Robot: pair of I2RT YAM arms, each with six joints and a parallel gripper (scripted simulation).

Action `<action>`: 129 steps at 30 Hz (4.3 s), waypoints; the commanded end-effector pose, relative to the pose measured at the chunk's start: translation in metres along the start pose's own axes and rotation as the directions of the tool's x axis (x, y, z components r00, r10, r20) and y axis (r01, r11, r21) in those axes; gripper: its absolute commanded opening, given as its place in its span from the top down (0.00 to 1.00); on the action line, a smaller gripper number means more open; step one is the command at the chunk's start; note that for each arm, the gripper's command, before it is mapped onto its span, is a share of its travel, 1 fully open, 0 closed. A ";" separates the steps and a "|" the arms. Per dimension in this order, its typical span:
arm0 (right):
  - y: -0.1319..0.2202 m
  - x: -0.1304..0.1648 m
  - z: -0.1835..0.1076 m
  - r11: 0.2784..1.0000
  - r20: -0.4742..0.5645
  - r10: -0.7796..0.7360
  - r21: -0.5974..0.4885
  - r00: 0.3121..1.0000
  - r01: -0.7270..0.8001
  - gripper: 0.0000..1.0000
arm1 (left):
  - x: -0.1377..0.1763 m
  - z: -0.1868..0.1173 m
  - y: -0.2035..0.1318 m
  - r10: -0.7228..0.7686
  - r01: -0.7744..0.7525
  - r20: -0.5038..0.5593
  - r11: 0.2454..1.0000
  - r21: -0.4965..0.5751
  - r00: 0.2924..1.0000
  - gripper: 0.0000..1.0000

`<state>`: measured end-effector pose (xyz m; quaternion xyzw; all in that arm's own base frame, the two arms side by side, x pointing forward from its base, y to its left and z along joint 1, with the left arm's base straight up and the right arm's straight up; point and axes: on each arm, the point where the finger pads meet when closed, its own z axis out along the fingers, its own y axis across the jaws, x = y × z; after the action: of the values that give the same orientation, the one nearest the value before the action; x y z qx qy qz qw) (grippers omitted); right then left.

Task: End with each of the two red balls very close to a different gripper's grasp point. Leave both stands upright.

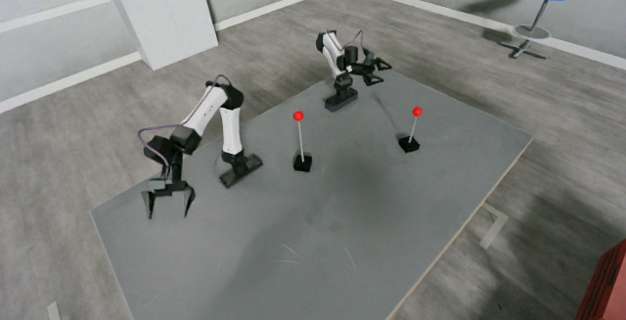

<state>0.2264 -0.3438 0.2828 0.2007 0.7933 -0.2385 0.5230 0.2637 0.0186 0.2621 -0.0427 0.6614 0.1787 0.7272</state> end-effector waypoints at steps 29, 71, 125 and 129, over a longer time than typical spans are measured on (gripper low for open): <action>0.055 -0.026 -0.008 0.995 -0.021 0.003 -0.099 1.000 -0.005 0.00 | 0.007 0.011 -0.012 -0.002 0.011 -0.138 0.998 0.068 0.990 0.00; 0.304 -0.037 -0.378 0.190 0.250 -0.329 -0.927 0.911 0.323 0.00 | -0.007 0.130 -0.069 0.201 0.181 -0.870 0.934 0.309 0.450 0.00; 0.348 0.070 -0.370 0.056 0.339 0.182 -0.941 0.923 0.335 0.00 | 0.059 0.111 -0.076 -0.175 0.200 -0.105 0.926 0.321 0.979 0.00; 0.347 0.068 -0.371 0.056 0.339 0.185 -0.941 0.922 0.335 0.00 | 0.071 0.107 -0.078 -0.178 0.200 -0.096 0.926 0.321 0.979 0.00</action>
<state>0.1207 0.1630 0.2744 -0.3269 0.6398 0.3193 0.6179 0.3904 -0.0075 0.1680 0.0050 0.7507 -0.0061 0.6606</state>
